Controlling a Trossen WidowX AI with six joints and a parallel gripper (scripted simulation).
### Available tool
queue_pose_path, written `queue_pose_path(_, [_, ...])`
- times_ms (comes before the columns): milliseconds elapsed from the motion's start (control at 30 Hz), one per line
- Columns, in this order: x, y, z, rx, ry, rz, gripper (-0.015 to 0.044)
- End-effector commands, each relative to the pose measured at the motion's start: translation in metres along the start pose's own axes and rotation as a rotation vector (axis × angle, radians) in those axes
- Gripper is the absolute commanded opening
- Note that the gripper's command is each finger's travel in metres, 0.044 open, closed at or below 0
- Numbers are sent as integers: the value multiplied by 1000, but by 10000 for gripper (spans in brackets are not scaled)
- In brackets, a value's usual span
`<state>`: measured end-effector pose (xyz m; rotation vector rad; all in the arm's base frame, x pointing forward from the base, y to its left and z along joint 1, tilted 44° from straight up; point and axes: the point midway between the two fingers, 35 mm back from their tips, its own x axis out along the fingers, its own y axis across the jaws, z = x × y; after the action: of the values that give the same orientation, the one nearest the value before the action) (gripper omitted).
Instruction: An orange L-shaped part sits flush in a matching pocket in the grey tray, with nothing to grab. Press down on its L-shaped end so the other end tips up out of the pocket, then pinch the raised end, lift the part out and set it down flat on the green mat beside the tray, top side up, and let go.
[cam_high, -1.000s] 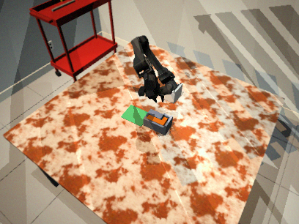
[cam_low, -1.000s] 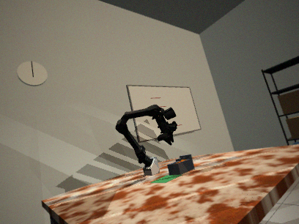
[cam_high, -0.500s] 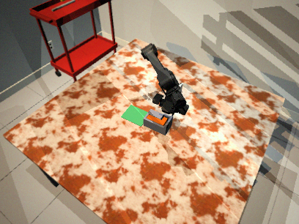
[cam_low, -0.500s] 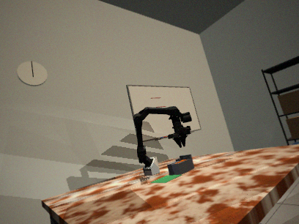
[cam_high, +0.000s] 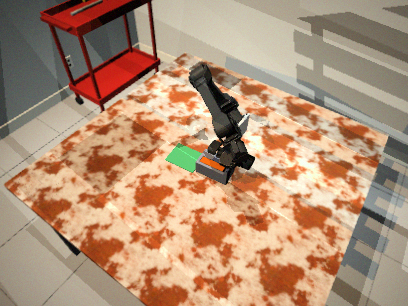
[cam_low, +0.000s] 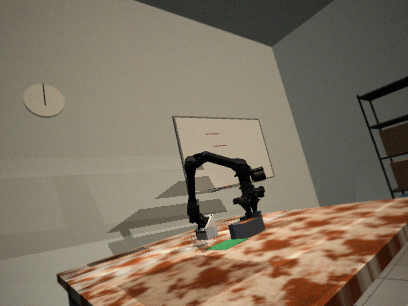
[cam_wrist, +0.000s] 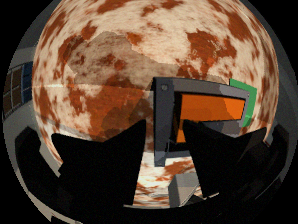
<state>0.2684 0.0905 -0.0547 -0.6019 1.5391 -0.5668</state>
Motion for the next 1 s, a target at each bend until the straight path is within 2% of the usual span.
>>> queue_pose_path(0, [4,0,1,-6,-10,-3,180])
queue_pose_path(733, [38,0,1,-6,-10,-4,180])
queue_pose_path(967, [39,0,1,-6,-10,-4,180])
